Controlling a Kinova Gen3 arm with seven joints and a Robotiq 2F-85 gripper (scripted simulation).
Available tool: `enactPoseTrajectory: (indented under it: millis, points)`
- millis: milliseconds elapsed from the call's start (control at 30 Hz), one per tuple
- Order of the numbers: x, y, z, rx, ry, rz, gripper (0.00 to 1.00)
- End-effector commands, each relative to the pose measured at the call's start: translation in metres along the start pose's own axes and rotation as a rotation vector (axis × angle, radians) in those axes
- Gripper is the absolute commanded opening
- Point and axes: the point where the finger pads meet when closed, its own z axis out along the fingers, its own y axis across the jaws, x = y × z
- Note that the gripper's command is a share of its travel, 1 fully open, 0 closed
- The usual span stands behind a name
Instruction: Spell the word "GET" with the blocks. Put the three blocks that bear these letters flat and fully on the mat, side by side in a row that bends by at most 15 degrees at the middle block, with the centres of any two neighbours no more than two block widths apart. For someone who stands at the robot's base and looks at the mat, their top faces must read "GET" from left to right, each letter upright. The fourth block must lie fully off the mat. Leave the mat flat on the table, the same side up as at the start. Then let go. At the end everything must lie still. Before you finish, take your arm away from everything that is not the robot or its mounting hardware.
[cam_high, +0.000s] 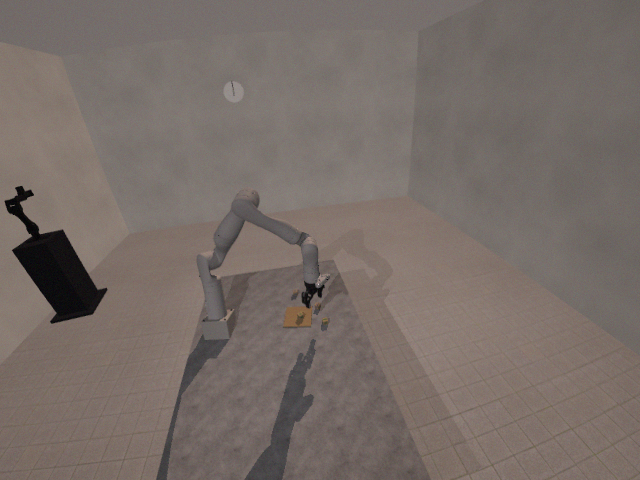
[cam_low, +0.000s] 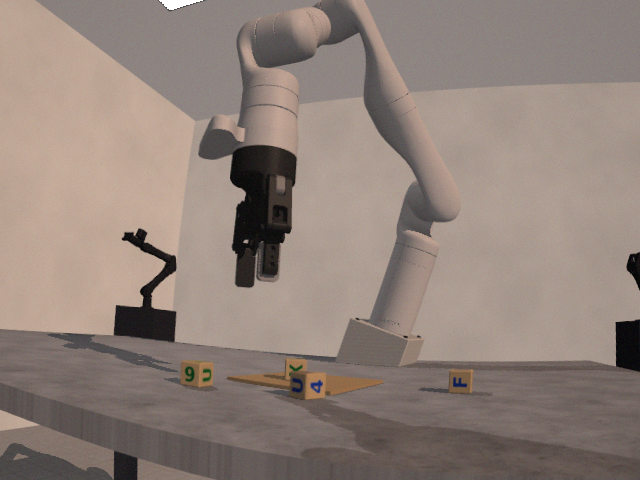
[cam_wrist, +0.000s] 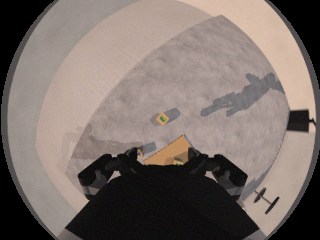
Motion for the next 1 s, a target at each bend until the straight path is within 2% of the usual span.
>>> enactPoseTrajectory:
  millis: [0, 800, 867, 967]
  points:
    - [0.001, 0.0, -0.001, 0.001, 0.002, 0.0, 1.0]
    - [0.0, 0.0, -0.001, 0.001, 0.002, 0.001, 1.0]
    - [-0.005, 0.003, -0.005, 0.001, 0.001, 0.028, 1.0]
    - [-0.028, 0.016, -0.019, 0.002, 0.0, 0.144, 1.0]
